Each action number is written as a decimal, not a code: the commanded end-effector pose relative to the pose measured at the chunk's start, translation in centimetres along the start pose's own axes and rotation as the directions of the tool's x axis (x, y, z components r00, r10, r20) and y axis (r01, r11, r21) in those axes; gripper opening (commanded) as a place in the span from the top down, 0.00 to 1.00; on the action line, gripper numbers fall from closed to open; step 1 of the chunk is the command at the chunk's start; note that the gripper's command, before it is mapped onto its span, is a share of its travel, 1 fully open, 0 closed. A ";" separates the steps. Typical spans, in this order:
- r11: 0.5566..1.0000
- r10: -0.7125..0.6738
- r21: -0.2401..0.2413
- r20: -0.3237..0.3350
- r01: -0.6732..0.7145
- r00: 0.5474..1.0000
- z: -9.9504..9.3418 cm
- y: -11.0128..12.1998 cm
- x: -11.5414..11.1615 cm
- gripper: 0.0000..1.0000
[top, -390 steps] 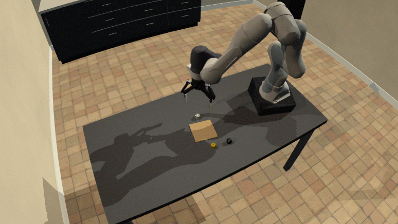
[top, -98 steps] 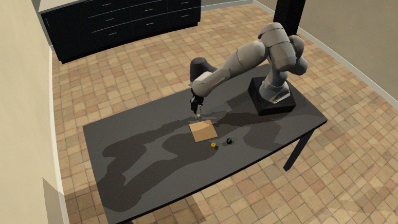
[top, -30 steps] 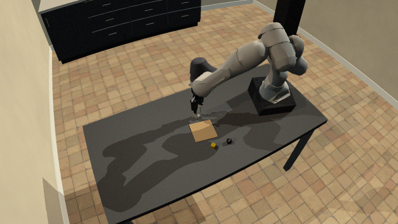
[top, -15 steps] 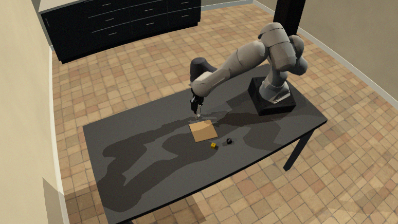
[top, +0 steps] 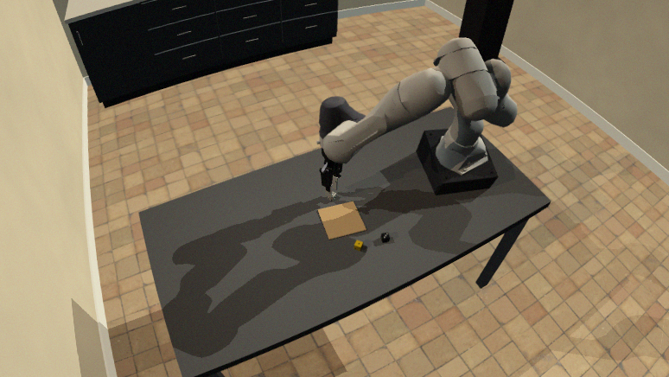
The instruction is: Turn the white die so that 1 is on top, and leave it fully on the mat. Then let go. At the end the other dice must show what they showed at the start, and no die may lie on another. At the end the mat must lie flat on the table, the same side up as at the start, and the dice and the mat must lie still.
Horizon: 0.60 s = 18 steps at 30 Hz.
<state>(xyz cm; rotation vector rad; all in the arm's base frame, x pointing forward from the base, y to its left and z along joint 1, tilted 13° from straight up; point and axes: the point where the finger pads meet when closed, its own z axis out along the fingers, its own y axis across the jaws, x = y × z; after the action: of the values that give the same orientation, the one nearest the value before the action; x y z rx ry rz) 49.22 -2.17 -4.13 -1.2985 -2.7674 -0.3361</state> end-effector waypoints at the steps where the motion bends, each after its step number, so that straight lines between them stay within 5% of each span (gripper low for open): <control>1: 1.000 -0.005 -0.001 0.002 0.005 1.000 0.0 0.0 0.0 0.75; 18: 1.000 -0.005 -0.001 0.002 0.005 1.000 2.0 0.0 0.0 0.75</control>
<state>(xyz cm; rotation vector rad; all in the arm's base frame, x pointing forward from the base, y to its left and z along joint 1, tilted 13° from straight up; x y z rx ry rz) 49.07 -1.60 -5.69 -1.3028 -2.7589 -0.3363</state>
